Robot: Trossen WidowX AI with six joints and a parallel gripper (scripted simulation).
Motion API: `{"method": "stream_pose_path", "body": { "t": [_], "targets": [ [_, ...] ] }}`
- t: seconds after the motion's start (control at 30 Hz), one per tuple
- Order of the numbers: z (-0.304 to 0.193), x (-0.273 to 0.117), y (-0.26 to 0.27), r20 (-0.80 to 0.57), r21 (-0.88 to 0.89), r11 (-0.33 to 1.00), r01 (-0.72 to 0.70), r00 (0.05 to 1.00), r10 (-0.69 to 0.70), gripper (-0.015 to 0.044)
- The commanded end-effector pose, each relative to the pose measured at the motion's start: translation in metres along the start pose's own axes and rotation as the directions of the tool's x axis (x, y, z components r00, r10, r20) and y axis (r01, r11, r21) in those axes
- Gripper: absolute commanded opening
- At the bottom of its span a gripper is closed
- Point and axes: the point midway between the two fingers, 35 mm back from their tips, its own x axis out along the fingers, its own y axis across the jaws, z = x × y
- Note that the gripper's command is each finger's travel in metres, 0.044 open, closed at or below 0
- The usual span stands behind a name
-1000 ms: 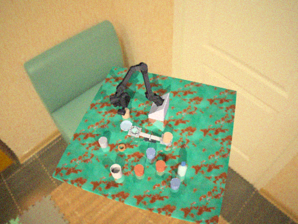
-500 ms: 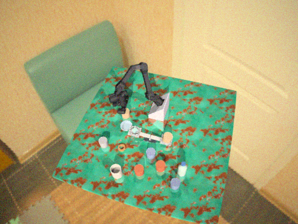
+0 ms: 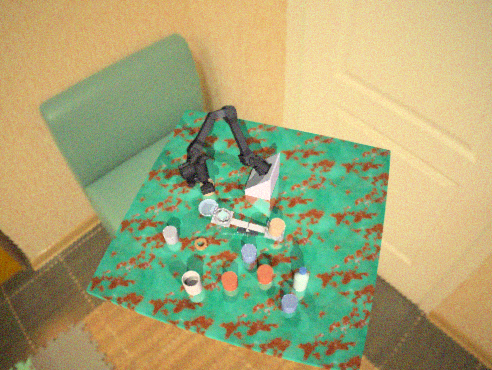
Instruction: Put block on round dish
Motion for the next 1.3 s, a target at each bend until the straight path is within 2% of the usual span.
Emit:
{"method": "stream_pose_path", "body": {
  "t": [0.0,0.27,0.57,0.93,1.27],
  "targets": [
    [0.002,0.000,0.012,-0.011,-0.152,0.988,0.001,1.000,-0.002,0.0260],
    [0.003,-0.001,0.036,-0.030,-0.411,0.911,-0.009,1.000,-0.004,0.0260],
    [0.002,-0.004,0.063,-0.043,-0.668,0.744,-0.020,0.999,-0.012,0.0260],
    [-0.003,-0.009,0.097,-0.046,-0.896,0.444,-0.029,0.999,-0.028,0.0260],
    [-0.012,-0.015,0.128,-0.035,-0.993,0.114,-0.029,0.998,-0.047,0.0260]
  ]
}}
